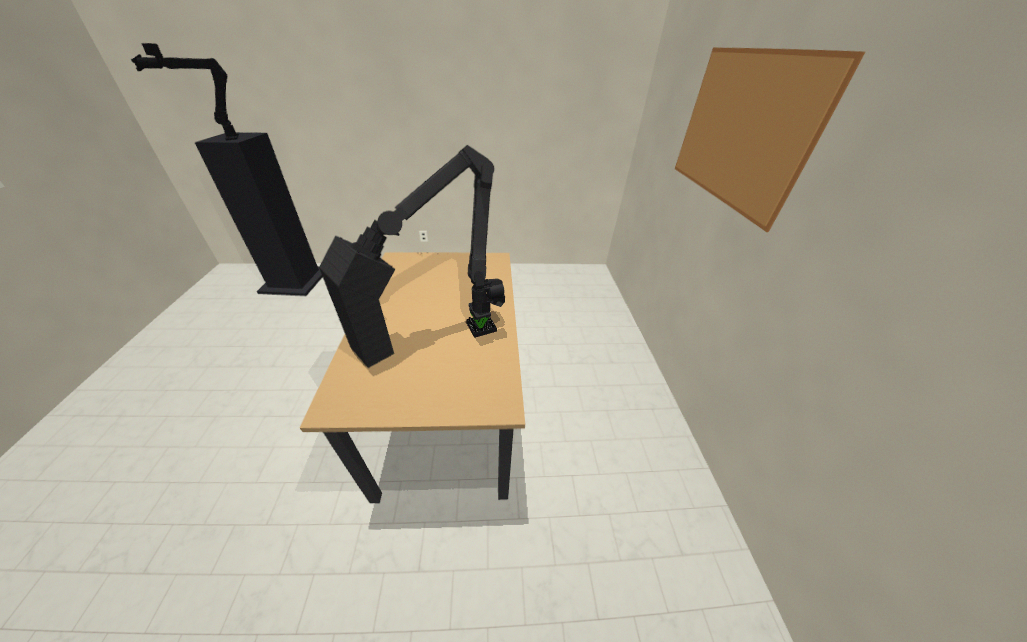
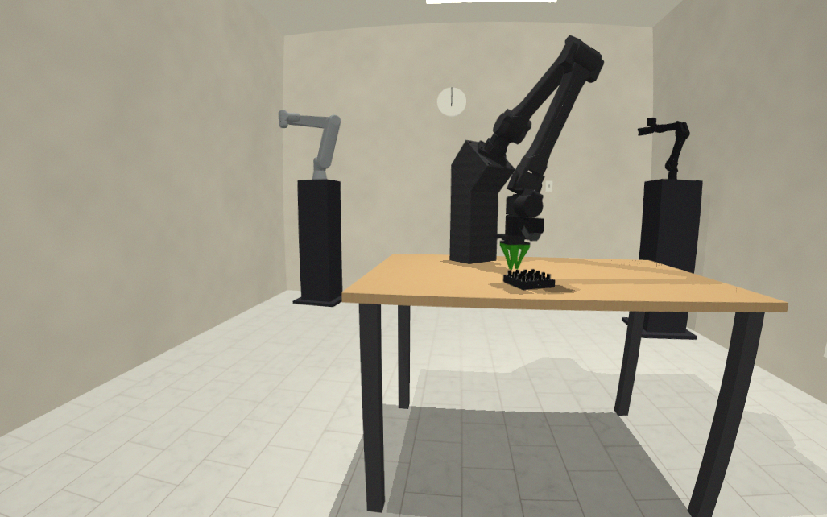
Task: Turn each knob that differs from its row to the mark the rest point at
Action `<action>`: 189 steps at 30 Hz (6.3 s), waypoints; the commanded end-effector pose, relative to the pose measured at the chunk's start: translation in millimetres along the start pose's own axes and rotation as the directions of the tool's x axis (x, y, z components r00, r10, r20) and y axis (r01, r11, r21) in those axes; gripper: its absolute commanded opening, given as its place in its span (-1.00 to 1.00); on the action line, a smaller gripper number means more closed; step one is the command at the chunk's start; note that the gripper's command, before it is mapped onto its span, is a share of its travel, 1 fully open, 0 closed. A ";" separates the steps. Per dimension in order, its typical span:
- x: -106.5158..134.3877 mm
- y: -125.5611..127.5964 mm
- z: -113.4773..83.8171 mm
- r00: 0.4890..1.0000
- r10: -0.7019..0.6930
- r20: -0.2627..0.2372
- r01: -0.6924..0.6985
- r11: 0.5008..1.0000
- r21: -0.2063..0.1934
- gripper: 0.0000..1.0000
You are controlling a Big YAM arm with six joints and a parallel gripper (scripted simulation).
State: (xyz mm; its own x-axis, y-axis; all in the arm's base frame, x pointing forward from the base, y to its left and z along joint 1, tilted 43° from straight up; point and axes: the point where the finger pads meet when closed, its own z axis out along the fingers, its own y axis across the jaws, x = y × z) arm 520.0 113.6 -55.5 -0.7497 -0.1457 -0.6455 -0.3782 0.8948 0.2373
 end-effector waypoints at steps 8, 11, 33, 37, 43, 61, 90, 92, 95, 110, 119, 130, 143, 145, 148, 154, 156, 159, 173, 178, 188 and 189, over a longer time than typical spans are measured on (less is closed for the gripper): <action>-2.2 4.8 2.5 1.000 0.004 -0.005 -0.004 1.000 -0.005 -0.65; -2.2 4.8 2.5 1.000 0.004 -0.005 -0.004 1.000 -0.005 -0.65; -2.8 4.6 13.9 1.000 0.000 0.006 0.000 1.000 -0.005 -0.65; -2.7 4.2 16.1 1.000 0.001 0.007 -0.001 1.000 -0.004 -0.65; -2.4 4.8 18.7 1.000 -0.001 0.006 0.001 1.000 -0.005 -0.65; -2.4 2.9 18.6 1.000 0.001 0.006 -0.001 1.000 -0.003 -0.65; -2.6 3.3 18.3 1.000 0.001 0.006 -0.001 1.000 -0.005 -0.86; -2.6 3.3 18.3 1.000 0.001 0.006 -0.001 1.000 -0.005 -0.86; -2.6 3.3 18.3 1.000 0.001 0.006 -0.001 1.000 -0.005 -0.86; -2.6 3.3 18.3 1.000 0.001 0.006 -0.001 1.000 -0.005 -0.86; -2.6 3.3 18.3 1.000 0.006 0.006 -0.006 1.000 -0.005 -0.86; -2.6 3.3 18.3 0.999 0.036 0.006 -0.036 0.999 -0.005 -0.86; -2.6 1.9 18.0 0.989 0.148 0.006 -0.148 0.989 -0.003 -0.86; -2.6 1.6 17.9 0.984 0.178 0.006 -0.178 0.984 -0.002 -0.86; -2.6 1.0 17.8 0.974 0.228 0.006 -0.228 0.974 -0.001 -0.86; -2.6 -0.3 17.5 0.939 0.344 0.007 -0.344 0.939 0.001 -0.86; -2.6 -0.4 17.4 0.931 0.365 0.008 -0.365 0.931 0.001 -0.86; -2.6 -1.1 17.2 0.913 0.408 0.008 -0.408 0.913 0.001 -0.86; -1.9 -2.4 16.9 0.728 0.685 0.008 -0.686 0.728 0.001 -0.86; -1.1 -3.3 16.6 0.648 0.761 0.007 -0.761 0.648 0.003 -0.86; 1.5 -4.4 16.5 0.440 0.898 0.006 -0.898 0.440 0.007 -0.86; 2.6 -4.3 16.3 0.419 0.908 0.006 -0.908 0.419 0.008 -0.86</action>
State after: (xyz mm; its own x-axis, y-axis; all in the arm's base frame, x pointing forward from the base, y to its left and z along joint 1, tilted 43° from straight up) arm 527.4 124.1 -62.7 -0.7279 0.6724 -0.1344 0.4247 0.5960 0.6814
